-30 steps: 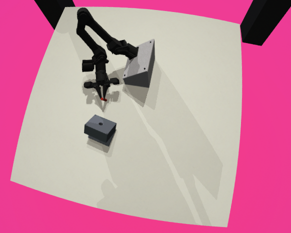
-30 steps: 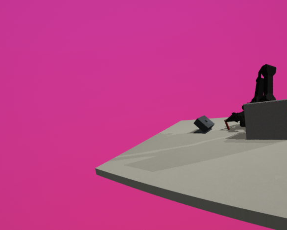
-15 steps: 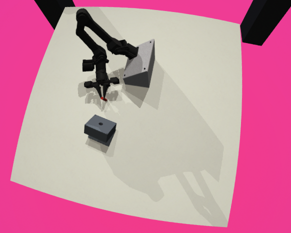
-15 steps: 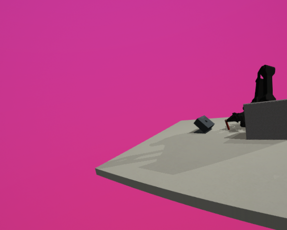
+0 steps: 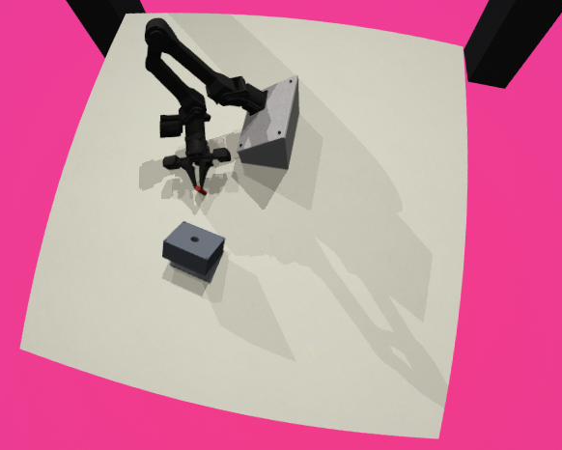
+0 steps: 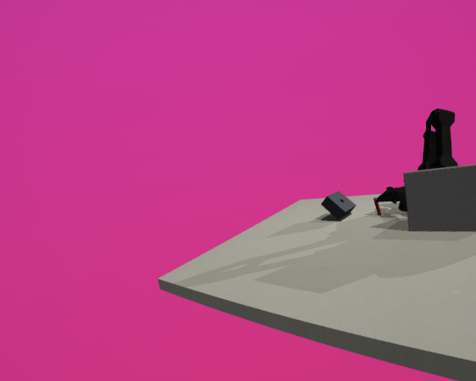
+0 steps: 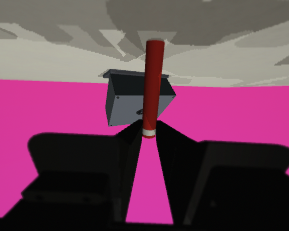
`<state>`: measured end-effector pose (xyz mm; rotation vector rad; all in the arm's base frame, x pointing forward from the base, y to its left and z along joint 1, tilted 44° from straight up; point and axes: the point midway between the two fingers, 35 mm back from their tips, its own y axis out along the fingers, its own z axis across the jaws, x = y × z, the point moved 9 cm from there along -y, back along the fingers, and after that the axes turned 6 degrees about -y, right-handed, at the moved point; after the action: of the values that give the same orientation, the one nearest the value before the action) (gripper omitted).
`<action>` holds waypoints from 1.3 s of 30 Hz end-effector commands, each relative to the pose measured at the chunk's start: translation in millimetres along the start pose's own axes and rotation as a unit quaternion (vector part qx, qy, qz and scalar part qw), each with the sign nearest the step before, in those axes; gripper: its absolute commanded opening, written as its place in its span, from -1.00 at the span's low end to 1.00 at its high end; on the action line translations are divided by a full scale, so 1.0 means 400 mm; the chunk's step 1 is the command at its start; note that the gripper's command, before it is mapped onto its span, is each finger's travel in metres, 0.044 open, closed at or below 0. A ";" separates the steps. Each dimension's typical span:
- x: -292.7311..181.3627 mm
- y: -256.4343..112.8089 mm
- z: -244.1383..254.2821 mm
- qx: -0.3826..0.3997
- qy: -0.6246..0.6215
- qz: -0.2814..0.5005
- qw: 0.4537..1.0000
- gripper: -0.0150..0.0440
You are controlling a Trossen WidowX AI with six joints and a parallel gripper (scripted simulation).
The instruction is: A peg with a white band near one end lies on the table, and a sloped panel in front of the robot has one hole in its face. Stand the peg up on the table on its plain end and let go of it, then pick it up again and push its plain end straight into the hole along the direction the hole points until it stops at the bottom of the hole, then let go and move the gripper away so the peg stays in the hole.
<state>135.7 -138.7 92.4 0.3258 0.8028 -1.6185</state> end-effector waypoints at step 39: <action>0.012 -0.008 -0.002 -0.001 -0.006 0.017 1.000 -0.05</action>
<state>131.4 -141.7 90.0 0.3257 0.7861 -1.5859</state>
